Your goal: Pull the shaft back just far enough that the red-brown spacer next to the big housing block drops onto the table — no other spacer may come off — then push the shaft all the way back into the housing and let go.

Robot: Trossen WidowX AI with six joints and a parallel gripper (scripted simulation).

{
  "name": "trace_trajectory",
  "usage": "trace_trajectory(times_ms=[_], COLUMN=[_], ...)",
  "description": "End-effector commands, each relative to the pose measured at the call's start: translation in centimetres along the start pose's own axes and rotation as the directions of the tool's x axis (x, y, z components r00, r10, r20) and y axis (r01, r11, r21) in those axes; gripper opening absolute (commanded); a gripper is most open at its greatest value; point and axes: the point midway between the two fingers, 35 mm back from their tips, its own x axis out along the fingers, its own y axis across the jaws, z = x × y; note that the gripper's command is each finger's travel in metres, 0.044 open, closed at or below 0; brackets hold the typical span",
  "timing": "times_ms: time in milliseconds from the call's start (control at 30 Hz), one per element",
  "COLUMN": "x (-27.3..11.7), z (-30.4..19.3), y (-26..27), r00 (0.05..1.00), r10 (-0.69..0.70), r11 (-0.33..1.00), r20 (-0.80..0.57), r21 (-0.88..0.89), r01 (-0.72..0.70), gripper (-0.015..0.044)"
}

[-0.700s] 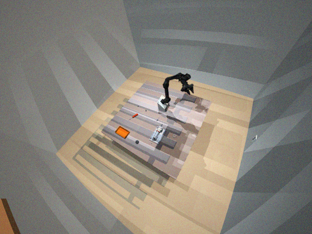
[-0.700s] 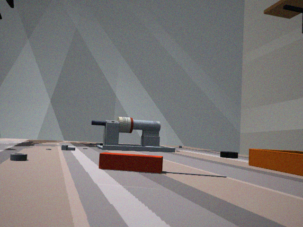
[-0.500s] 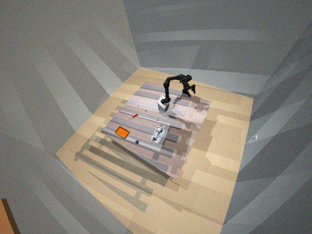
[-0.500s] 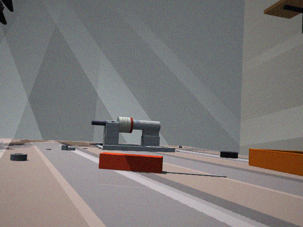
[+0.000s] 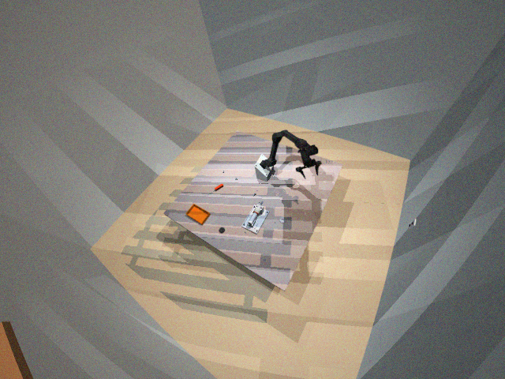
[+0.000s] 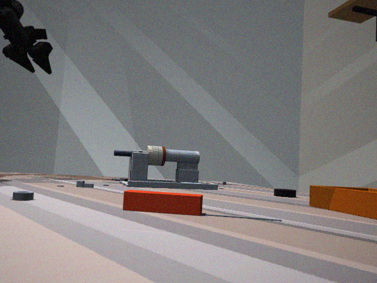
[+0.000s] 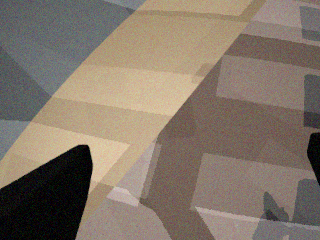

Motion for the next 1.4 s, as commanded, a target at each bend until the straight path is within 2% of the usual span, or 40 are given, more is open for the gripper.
trace_trajectory(times_ms=[0,133,333,500,633,800,1000,1200,1367], x=[5.5,8.3,11.4,13.1,13.8,14.0,12.9,10.7,9.0], z=[-1.2,-2.0,-3.4,-4.8,-6.0,-7.8,-10.4,-13.7,-15.7], y=[-4.5,-7.6,-13.0,-17.8,-21.7,-26.7,-32.2,-37.1,-39.9], r00=[0.994,0.986,0.969,0.951,0.934,0.91,0.878,0.844,0.822], r10=[-0.111,-0.166,-0.245,-0.307,-0.355,-0.411,-0.473,-0.528,-0.558], r11=[0.92,0.785,0.503,0.228,0.001,-0.266,-0.526,-0.702,-0.766], r20=[-0.006,-0.013,-0.024,-0.035,-0.044,-0.058,-0.077,-0.097,-0.111], r21=[-0.379,-0.607,-0.858,-0.973,-0.999,-0.947,-0.775,-0.51,-0.312], r01=[0.101,0.124,0.106,0.038,-0.047,-0.181,-0.351,-0.498,-0.562], gripper=[0.044,0.044,0.044,0.044,0.044,0.044,0.044,0.044,0.044])
